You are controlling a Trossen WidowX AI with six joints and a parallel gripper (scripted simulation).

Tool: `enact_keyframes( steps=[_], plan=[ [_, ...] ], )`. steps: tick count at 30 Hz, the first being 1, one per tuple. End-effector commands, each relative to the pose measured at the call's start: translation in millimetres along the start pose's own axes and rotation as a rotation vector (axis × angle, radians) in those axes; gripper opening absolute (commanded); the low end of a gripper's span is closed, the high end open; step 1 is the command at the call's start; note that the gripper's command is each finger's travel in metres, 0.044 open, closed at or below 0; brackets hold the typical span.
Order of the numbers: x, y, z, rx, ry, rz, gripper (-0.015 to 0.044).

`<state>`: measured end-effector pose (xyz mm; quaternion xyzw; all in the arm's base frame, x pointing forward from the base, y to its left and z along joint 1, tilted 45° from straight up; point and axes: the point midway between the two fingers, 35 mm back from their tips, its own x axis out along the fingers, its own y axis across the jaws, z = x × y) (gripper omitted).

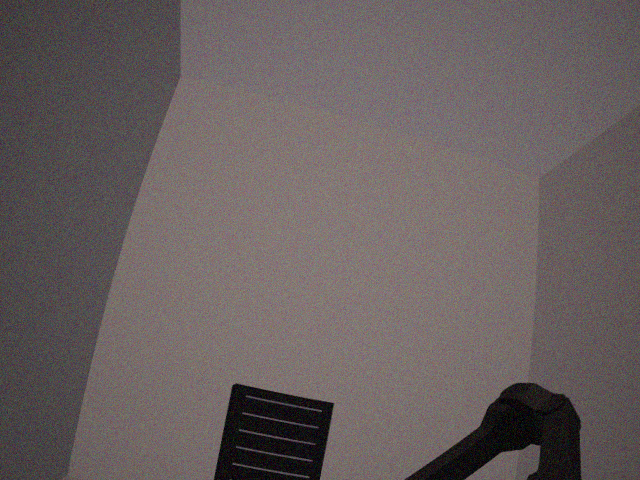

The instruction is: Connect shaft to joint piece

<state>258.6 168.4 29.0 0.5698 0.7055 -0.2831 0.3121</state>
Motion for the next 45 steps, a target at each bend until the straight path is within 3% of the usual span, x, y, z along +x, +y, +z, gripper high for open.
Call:
enact_keyframes(
  steps=[1,3,13,19,26,45],
  plan=[
    [0.0,-0.2,-0.1,0.000,0.000,-0.001,0.0409],
    [0.0,-0.2,-0.1,0.000,0.000,-0.001,0.0440],
    [-0.8,-0.2,0.0,0.000,0.005,-0.002,0.0440],
    [-26.5,-0.6,2.9,0.004,0.156,0.000,0.0440],
    [-28.1,0.0,2.9,-0.001,0.161,0.003,0.0440],
    [-81.5,9.8,10.0,-0.634,0.109,0.048,0.0440]
  ],
)
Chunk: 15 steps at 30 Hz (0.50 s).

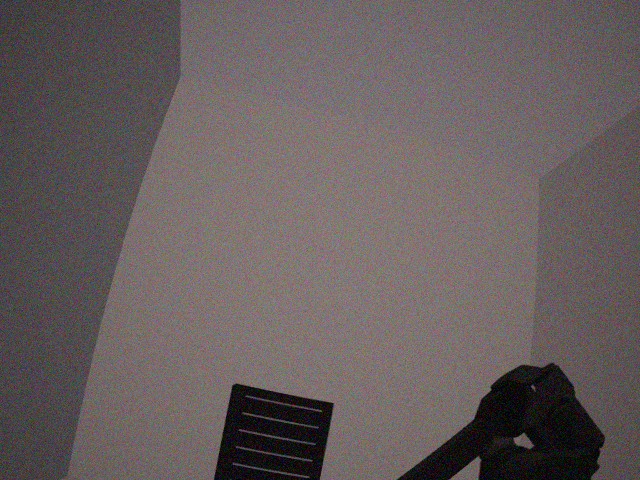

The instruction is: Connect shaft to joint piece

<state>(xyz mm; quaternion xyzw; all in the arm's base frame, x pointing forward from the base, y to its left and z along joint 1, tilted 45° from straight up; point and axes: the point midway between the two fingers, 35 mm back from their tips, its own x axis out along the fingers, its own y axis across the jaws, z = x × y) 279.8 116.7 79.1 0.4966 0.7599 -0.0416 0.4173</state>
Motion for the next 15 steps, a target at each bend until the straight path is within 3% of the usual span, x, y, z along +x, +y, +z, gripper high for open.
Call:
enact_keyframes(
  steps=[1,15],
  plan=[
    [-10.7,1.3,0.5,-0.124,-0.011,-0.007,0.0440],
    [-53.9,1.0,-2.8,-0.609,-0.022,-0.031,0.0440]
  ],
)
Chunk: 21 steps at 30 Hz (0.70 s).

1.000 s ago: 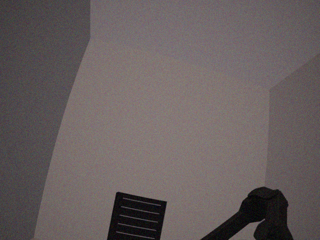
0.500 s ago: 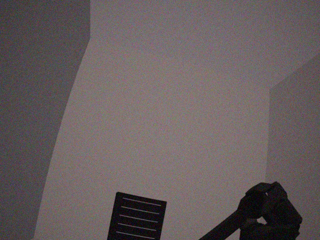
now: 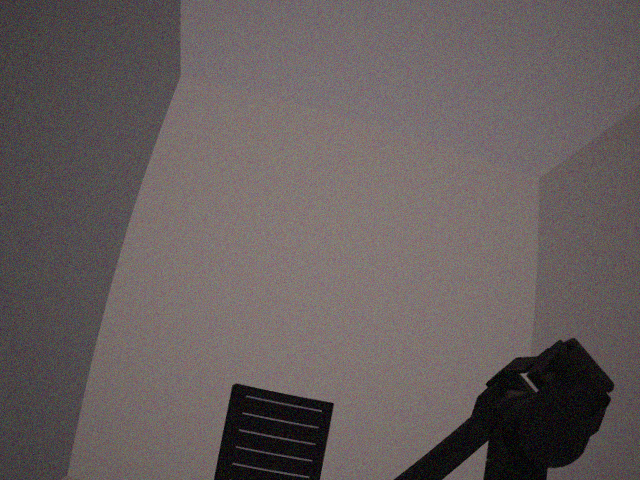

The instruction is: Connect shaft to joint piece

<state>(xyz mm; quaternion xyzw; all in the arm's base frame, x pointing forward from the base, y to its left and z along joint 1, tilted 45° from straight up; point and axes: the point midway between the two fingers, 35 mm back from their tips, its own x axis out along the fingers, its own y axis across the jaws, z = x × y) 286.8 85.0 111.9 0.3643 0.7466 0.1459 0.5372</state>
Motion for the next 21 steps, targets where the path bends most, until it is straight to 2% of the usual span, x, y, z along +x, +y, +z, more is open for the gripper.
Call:
enact_keyframes(
  steps=[1,12,21],
  plan=[
    [-11.0,0.1,-1.2,-0.125,-0.002,-0.011,0.0440],
    [-43.1,-0.4,-8.6,-0.483,0.004,-0.025,0.0440],
    [-42.8,-0.6,-8.1,-0.467,0.002,-0.017,0.0440]
  ],
)
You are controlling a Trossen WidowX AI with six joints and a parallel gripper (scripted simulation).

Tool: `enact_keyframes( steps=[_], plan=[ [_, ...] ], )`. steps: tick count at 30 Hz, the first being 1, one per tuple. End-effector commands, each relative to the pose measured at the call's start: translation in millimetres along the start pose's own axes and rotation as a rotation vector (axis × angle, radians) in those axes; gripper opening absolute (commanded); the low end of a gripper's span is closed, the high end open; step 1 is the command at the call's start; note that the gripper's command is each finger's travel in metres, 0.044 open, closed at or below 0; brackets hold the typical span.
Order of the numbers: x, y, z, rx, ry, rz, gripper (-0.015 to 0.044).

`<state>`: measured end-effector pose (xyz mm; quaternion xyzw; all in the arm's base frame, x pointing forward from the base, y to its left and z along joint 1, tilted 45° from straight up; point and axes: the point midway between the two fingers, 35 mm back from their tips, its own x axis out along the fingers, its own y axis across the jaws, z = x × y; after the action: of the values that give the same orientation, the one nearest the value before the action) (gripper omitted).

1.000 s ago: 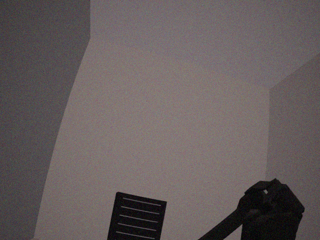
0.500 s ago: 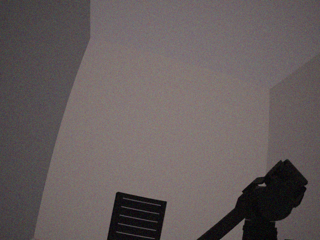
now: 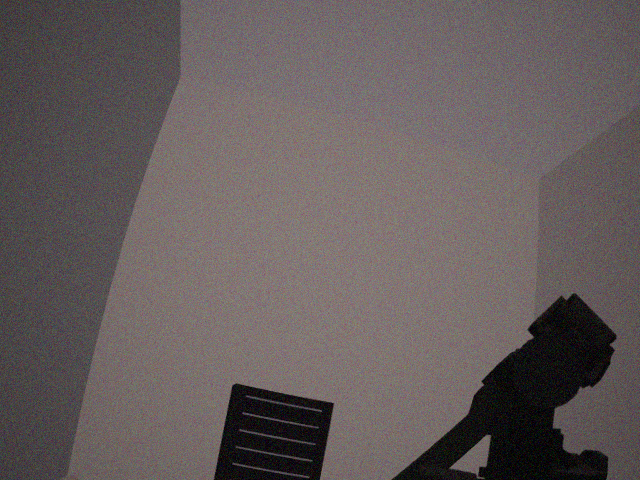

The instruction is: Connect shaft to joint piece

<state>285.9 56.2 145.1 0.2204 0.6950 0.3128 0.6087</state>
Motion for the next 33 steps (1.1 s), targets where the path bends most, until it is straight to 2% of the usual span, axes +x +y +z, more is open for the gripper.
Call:
enact_keyframes(
  steps=[1,33],
  plan=[
    [1.0,-1.7,0.2,0.025,0.002,0.006,0.0440],
    [41.3,-65.6,3.9,1.064,0.191,0.246,0.0440]
  ],
)
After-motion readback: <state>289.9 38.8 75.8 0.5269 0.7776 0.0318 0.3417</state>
